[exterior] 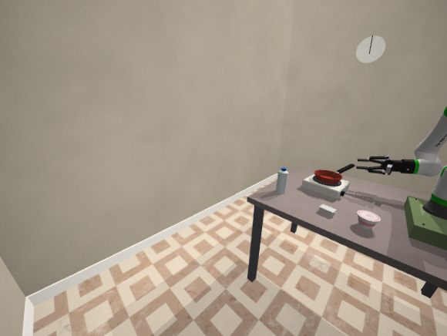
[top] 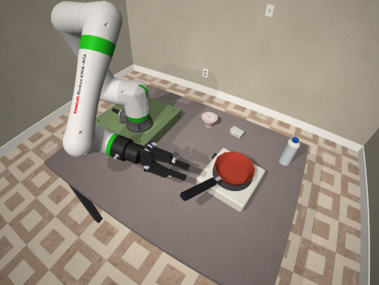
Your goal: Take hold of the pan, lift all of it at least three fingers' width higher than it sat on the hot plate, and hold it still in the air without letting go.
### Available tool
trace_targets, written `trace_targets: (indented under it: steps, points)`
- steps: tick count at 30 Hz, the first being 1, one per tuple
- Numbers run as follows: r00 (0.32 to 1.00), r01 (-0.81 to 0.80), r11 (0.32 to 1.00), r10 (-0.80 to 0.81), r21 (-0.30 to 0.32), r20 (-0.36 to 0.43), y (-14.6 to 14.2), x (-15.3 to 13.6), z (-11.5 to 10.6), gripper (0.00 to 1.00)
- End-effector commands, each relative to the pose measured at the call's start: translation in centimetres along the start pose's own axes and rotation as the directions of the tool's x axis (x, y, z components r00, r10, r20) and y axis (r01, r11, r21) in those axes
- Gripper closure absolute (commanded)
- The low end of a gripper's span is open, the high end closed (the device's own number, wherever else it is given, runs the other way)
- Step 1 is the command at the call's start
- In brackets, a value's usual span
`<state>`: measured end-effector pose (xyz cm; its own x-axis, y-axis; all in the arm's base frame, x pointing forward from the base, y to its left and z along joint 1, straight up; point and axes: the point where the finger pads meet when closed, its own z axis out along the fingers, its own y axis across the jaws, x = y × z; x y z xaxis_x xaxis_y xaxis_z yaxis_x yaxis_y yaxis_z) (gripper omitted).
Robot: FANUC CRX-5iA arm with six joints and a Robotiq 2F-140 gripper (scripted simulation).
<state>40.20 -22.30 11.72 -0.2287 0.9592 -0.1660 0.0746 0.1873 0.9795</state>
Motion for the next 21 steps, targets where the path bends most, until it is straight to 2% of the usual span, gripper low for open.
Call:
trace_targets:
  steps: [1, 21]
  points:
    - [1.000, 0.002, 1.000, -0.002, -0.002, 0.000, -1.1, 0.1, 0.2, 0.59]
    - [1.000, 0.002, 1.000, -0.002, -0.002, 0.000, -4.5, 0.7, 0.6, 0.59]
